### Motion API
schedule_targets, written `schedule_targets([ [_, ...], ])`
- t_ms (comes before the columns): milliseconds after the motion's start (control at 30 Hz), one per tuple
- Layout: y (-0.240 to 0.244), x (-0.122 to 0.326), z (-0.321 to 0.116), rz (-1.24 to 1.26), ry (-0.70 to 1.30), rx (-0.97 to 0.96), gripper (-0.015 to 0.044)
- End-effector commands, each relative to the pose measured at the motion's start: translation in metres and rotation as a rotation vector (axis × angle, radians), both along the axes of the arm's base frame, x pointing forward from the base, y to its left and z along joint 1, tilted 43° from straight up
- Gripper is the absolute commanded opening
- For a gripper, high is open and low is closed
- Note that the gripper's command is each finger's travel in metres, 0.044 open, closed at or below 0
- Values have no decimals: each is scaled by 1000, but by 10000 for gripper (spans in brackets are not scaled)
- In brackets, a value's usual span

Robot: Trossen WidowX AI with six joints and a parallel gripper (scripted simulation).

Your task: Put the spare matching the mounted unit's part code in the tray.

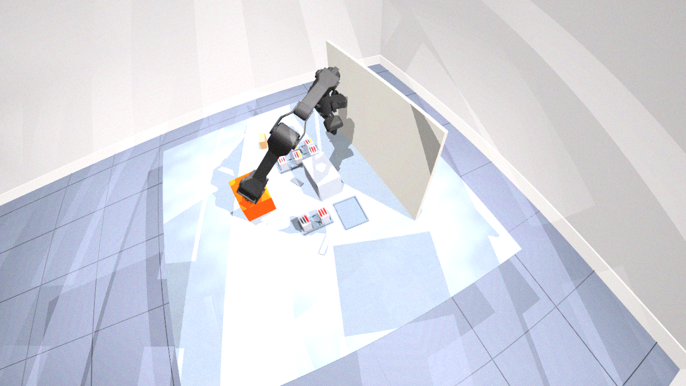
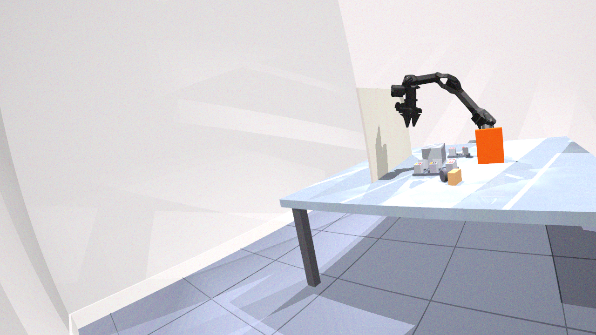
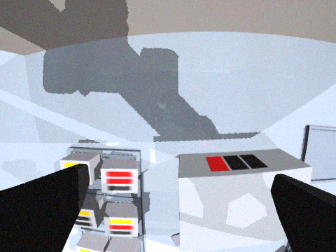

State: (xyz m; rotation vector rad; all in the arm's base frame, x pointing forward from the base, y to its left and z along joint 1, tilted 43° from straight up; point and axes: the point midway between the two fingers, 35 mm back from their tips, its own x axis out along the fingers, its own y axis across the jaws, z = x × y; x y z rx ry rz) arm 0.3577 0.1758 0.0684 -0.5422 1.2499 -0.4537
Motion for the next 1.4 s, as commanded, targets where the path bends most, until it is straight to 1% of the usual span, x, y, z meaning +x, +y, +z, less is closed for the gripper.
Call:
schedule_targets([
  [0,-60,4,30,-21,166,-74,440],
  [67,-67,3,34,-24,186,-81,440],
  [800,-69,3,35,-31,180,-79,440],
  [933,-102,-16,63,-184,55,-36,440],
  [1100,-150,-54,93,-414,-137,24,440],
  [1233,-184,-91,107,-597,-293,69,440],
  [1367,-214,-132,111,-779,-452,112,440],
])
